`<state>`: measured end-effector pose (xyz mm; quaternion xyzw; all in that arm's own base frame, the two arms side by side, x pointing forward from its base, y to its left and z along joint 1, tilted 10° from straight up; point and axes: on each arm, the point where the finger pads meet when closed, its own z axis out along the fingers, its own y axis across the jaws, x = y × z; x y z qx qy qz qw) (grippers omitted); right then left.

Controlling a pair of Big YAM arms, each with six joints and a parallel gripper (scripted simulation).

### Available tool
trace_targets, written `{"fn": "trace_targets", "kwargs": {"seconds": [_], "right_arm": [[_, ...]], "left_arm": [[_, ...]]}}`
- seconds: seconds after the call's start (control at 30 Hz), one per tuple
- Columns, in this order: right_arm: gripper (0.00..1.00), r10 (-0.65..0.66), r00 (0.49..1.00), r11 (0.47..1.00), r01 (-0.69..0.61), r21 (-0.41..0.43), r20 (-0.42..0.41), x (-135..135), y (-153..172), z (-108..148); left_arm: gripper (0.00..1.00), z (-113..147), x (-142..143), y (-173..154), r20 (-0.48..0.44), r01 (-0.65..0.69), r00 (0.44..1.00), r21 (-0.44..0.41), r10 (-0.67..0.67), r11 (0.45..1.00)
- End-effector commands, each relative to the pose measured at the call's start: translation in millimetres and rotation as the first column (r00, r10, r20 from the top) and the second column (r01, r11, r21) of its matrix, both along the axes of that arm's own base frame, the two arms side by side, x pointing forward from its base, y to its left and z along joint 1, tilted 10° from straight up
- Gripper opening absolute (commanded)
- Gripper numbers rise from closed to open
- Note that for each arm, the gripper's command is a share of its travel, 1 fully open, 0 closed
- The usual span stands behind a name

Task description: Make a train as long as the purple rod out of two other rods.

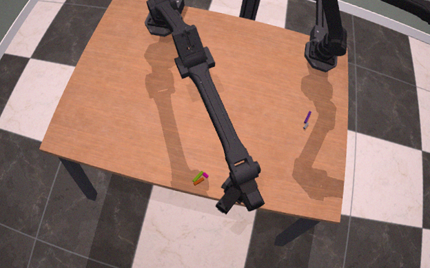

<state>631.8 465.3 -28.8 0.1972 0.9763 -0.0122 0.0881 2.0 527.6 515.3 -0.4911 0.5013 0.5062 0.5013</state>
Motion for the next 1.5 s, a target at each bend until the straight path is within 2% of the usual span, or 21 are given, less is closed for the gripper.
{"fn": "trace_targets", "kwargs": {"seconds": [0.0, 0.43, 0.53, 0.6, 0.63, 0.67, 0.7, 0.8, 1.47], "right_arm": [[0.23, -0.001, 1.000, 1.000, 0.001, 0.003, 0.003, 6.5, -2.5, -11.2], [0.23, 0.000, 1.000, 1.000, 0.000, -0.006, -0.009, 1.3, -3.7, -17.5], [0.23, 0.001, 1.000, 1.000, -0.002, 0.023, 0.027, 2.9, 4.9, 15.3], [0.23, 0.001, 1.000, 1.000, -0.002, 0.023, 0.027, 2.9, 4.9, 15.3], [0.23, 0.000, 0.998, 0.998, -0.004, 0.055, 0.066, 10.7, 14.1, 41.1], [0.23, 0.002, 0.999, 0.999, -0.003, 0.034, 0.039, 1.6, 9.7, 26.3], [0.23, 0.002, 0.999, 0.999, -0.003, 0.032, 0.037, -0.4, 10.6, 25.2], [0.23, 0.005, 0.999, 0.999, -0.007, 0.044, 0.052, 1.4, 16.1, 32.9], [0.23, 0.002, 0.999, 0.999, -0.004, 0.037, 0.043, 1.3, 12.2, 29.5]], "left_arm": [[1.00, 15.6, -7.3, -5.6, 0.015, -0.016, 1.000, 0.044, 0.015, 0.999], [1.00, 15.6, -7.3, -5.6, 0.015, -0.016, 1.000, 0.044, 0.015, 0.999], [1.00, 15.6, -7.3, -5.6, 0.015, -0.016, 1.000, 0.044, 0.015, 0.999], [1.00, 15.6, -7.3, -5.6, 0.015, -0.016, 1.000, 0.044, 0.015, 0.999], [1.00, 15.6, -7.3, -5.6, 0.015, -0.016, 1.000, 0.044, 0.015, 0.999], [1.00, 15.6, -7.3, -5.6, 0.015, -0.016, 1.000, 0.044, 0.015, 0.999], [1.00, 15.6, -7.3, -5.6, 0.015, -0.016, 1.000, 0.044, 0.015, 0.999], [1.00, 15.6, -7.3, -5.6, 0.015, -0.016, 1.000, 0.044, 0.015, 0.999], [1.00, 15.6, -7.3, -5.6, 0.015, -0.016, 1.000, 0.044, 0.015, 0.999]]}}
